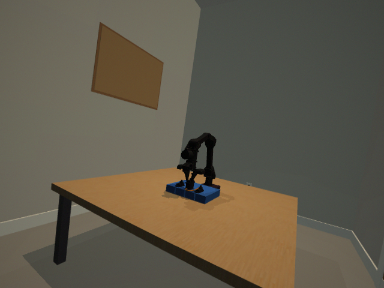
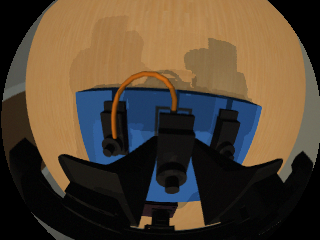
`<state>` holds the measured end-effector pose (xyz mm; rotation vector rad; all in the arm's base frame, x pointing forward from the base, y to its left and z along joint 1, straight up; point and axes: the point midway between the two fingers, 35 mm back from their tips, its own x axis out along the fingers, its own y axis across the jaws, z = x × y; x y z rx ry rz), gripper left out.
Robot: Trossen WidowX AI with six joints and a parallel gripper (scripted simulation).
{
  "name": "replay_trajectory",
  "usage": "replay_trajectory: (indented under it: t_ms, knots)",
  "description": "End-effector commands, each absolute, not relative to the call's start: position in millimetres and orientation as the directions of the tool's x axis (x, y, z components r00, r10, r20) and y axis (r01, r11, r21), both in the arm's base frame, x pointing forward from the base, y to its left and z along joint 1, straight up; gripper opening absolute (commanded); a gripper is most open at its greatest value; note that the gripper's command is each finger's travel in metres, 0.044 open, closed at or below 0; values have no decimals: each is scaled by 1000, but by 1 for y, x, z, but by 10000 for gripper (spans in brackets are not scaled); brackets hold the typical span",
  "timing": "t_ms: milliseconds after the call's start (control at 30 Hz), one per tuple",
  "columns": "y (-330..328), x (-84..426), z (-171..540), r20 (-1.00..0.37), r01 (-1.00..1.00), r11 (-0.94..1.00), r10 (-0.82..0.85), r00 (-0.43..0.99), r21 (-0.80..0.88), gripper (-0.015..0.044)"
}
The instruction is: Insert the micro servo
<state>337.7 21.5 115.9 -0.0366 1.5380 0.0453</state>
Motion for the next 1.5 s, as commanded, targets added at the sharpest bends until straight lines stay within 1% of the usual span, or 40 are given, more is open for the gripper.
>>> replay_trajectory:
  t_ms: [0, 1333, 1467]
  knots:
    - [21, 338, 112, -999, -51, 999, 3, 33, 1, 0]
    - [21, 339, 73, -999, -51, 999, 3, 32, 1, 0]
    - [21, 339, 75, -999, -51, 999, 3, 32, 1, 105]
